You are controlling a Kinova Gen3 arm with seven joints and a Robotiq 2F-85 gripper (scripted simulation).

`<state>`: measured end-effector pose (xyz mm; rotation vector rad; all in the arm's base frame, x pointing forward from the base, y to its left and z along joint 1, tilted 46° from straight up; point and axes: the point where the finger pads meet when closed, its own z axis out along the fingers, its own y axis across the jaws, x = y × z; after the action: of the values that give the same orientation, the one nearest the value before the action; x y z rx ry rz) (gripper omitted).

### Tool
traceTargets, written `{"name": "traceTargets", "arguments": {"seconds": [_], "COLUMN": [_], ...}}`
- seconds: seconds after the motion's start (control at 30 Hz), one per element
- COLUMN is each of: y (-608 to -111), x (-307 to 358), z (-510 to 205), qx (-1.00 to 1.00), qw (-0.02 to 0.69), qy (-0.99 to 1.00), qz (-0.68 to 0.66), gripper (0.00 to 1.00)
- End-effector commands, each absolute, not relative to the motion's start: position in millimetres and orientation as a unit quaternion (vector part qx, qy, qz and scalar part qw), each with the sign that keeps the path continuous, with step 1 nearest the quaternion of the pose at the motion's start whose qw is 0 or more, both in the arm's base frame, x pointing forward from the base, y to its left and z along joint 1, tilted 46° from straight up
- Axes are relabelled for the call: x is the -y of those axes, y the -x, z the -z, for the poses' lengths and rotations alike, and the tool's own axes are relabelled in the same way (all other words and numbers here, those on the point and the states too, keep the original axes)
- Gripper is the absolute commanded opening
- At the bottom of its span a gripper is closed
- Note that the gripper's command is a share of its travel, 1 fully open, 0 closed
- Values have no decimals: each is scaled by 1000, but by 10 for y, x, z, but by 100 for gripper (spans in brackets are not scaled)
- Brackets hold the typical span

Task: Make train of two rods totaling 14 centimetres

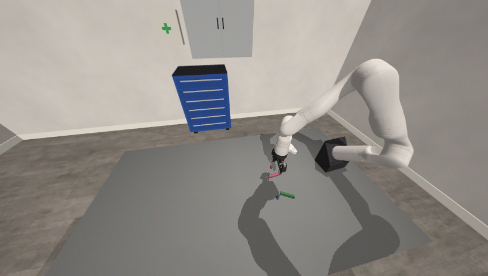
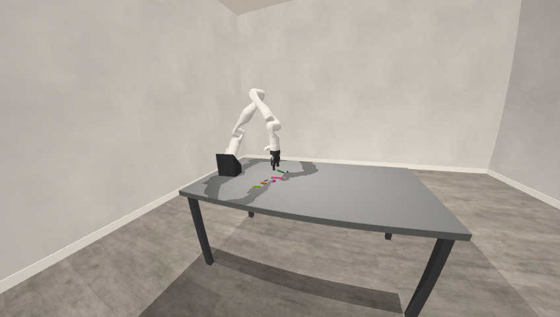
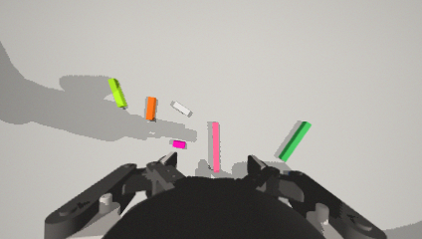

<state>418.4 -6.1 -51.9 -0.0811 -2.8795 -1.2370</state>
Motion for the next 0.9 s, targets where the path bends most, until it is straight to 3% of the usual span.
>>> {"name": "traceTargets", "arguments": {"seconds": [0.0,0.13,0.17,0.87], "y": [-4201,-4196,-4199,-4201], "x": [25,11,13,14], "z": [459,446,446,446], "qx": [921,921,921,921], "qw": [-9,-9,-9,-9], "qy": [-3,-7,-7,-7], "qz": [389,390,390,390], "gripper": [100,100,24,24]}}
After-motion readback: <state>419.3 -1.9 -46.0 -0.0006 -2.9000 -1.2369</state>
